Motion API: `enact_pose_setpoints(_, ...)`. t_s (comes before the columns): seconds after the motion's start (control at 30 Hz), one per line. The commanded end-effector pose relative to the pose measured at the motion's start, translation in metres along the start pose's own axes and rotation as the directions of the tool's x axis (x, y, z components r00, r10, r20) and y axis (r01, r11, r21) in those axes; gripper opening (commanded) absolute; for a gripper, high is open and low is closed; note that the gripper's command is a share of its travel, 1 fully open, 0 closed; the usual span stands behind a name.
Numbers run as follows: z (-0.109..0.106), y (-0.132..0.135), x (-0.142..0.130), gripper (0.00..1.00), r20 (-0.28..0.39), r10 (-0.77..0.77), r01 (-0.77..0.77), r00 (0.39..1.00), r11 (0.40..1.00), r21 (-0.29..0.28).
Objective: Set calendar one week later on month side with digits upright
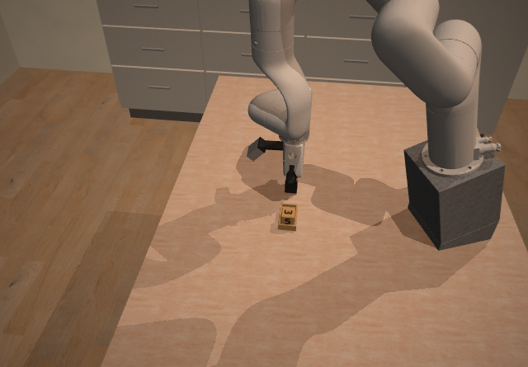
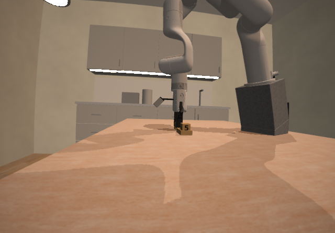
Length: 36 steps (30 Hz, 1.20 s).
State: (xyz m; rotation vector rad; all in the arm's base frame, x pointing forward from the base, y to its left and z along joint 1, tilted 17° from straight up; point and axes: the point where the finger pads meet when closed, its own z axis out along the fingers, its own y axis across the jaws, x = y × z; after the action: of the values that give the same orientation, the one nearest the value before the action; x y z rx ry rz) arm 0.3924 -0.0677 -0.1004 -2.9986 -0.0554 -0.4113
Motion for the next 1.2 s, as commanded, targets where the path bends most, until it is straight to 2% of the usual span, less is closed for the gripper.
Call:
enact_pose_setpoints(0.0, -0.001, 0.001, 0.001, 0.41, -0.002, 0.000, 0.000, 1.000, 1.000, -0.001)
enact_pose_setpoints(0.17, -0.001, 0.001, 0.001, 0.45, -0.002, 0.000, 0.000, 1.000, 1.000, -0.001)
enact_pose_setpoints(0.2, -0.001, 0.001, 0.001, 0.49, -0.002, 0.000, 0.000, 1.000, 1.000, -0.001)
enact_pose_setpoints(0.67, -0.003, 0.001, 0.001, 0.49, -0.002, 0.000, 0.000, 1.000, 1.000, -0.001)
enact_pose_setpoints(1.17, -0.057, 0.001, 0.001, 0.49, -0.002, 0.000, 0.000, 1.000, 1.000, -0.001)
